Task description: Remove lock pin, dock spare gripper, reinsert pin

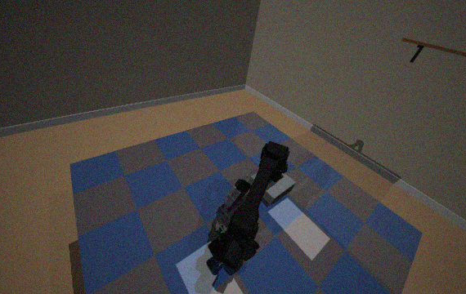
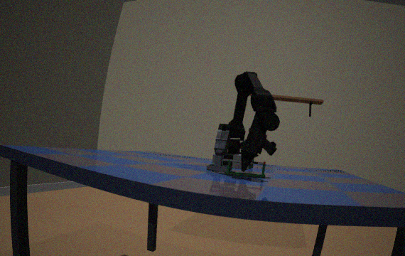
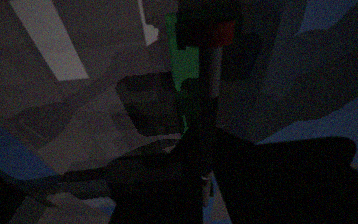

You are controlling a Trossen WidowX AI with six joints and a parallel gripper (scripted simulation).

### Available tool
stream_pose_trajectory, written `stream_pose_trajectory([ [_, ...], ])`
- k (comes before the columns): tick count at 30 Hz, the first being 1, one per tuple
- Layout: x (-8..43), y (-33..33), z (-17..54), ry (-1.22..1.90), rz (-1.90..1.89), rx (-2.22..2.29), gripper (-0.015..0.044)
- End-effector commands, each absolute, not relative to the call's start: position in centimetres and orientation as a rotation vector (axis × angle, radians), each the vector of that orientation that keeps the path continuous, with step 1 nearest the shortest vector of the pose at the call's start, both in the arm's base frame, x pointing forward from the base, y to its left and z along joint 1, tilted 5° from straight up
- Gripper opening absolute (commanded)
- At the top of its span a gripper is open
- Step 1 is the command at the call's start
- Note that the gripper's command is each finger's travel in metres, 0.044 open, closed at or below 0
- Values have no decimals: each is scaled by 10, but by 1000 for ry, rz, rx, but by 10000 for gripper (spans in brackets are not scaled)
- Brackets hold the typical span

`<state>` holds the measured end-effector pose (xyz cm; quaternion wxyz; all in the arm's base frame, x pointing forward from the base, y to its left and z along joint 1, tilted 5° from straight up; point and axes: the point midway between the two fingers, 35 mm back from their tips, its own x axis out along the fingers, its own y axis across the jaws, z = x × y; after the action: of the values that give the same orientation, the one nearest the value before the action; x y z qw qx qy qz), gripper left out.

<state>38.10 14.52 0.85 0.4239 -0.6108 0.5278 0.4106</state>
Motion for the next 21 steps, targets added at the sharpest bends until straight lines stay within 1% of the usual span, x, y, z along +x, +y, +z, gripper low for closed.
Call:
stream_pose_trajectory([
  [1, 381, 145, 12, 1320, 1028, -1534, 0],
  [21, 375, 148, 77, 1320, 1028, -1534, 0],
])
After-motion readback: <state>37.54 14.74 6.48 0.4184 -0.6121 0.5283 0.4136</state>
